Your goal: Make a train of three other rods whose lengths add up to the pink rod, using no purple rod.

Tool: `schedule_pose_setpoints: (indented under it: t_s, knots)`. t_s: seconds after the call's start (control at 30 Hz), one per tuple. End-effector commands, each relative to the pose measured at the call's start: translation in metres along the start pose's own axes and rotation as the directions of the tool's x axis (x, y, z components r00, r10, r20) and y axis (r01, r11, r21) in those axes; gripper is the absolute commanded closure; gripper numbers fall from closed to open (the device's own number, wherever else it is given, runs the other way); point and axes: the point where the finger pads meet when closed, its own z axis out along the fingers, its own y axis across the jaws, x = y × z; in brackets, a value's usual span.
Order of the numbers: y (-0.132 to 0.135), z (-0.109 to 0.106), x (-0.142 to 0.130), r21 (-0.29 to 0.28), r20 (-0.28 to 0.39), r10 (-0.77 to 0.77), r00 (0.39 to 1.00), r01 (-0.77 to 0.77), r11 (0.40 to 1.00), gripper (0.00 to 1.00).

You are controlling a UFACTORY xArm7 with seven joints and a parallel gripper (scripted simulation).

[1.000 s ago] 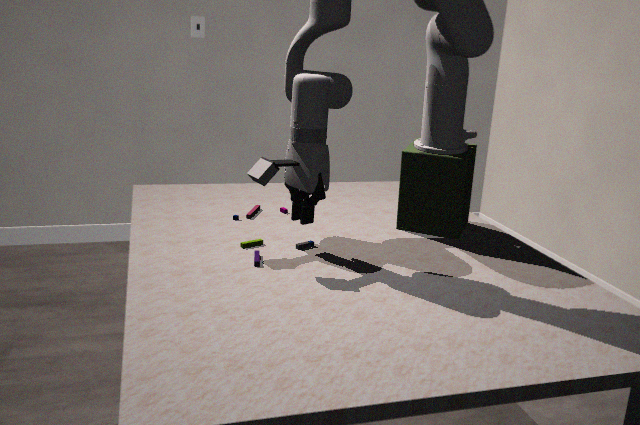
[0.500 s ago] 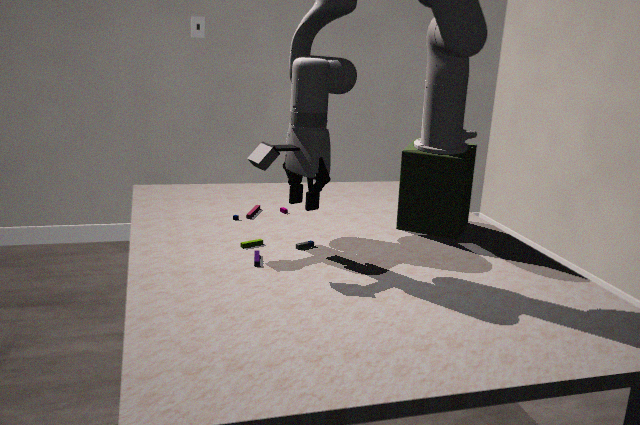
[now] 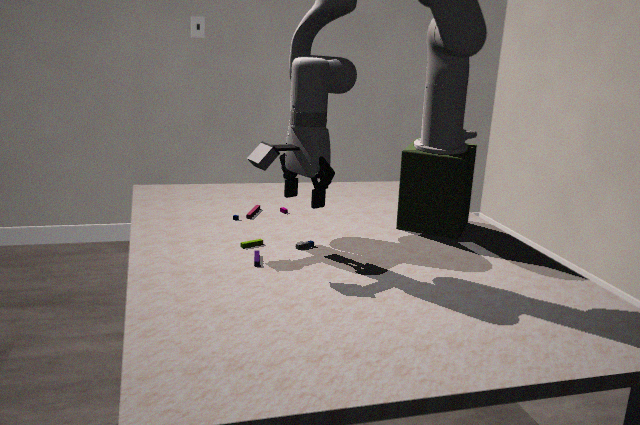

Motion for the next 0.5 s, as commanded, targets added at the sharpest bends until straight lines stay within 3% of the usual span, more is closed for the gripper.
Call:
schedule_pose_setpoints:
  t_s: [0.0,0.07,0.13,0.23,0.27,0.47]
  knots:
    - [0.000,-0.001,0.001,-0.001,-0.003,0.000,1.000,0.000,1.000,0.00]
    - [0.005,0.001,0.009,-0.002,-0.005,0.002,1.000,-0.002,1.000,0.00]
    - [0.025,0.007,0.037,-0.004,-0.009,0.013,1.000,-0.013,1.000,0.00]
    - [0.026,0.007,0.039,-0.004,-0.010,0.015,1.000,-0.015,1.000,0.00]
    - [0.040,0.012,0.056,-0.004,-0.009,0.023,1.000,-0.023,1.000,0.00]
    - [0.065,0.023,0.082,-0.001,-0.003,0.041,0.999,-0.041,0.999,0.00]
